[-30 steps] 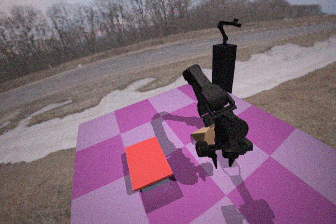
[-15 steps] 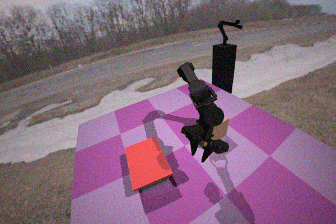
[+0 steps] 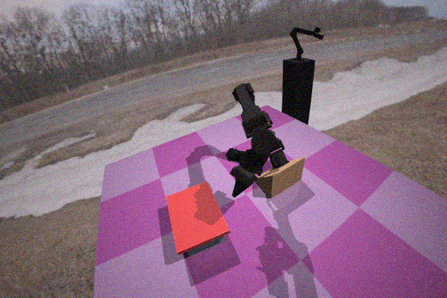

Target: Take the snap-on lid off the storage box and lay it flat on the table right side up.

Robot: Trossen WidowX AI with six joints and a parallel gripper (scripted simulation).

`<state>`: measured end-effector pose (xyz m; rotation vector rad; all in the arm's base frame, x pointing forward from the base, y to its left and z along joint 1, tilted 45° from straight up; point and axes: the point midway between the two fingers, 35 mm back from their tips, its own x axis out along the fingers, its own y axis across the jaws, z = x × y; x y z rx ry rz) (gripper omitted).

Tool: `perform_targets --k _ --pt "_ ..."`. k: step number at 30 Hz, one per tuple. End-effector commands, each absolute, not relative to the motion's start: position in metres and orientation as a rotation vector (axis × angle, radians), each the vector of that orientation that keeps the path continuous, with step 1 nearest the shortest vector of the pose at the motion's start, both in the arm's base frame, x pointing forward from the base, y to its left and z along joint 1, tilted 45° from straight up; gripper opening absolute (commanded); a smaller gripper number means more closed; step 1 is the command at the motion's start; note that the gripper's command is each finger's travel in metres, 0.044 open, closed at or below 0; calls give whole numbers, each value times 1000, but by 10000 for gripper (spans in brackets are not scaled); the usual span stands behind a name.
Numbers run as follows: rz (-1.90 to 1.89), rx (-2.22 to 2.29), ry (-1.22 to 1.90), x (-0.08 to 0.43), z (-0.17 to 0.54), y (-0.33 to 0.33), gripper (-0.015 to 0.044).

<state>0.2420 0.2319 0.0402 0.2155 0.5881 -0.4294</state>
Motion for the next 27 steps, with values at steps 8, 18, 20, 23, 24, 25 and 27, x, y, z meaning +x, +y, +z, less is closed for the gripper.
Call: perform_targets --k 8,18,20,23,24,25,27 --pt "-539 778 252 252 82 191 235" --pt "-541 759 266 252 80 194 235" --pt "-539 779 252 252 82 191 235" --pt "-540 779 253 255 70 183 235" --pt "-540 779 254 256 62 176 235" --pt "-540 779 254 258 55 169 235" --pt "-539 778 252 259 43 155 235"
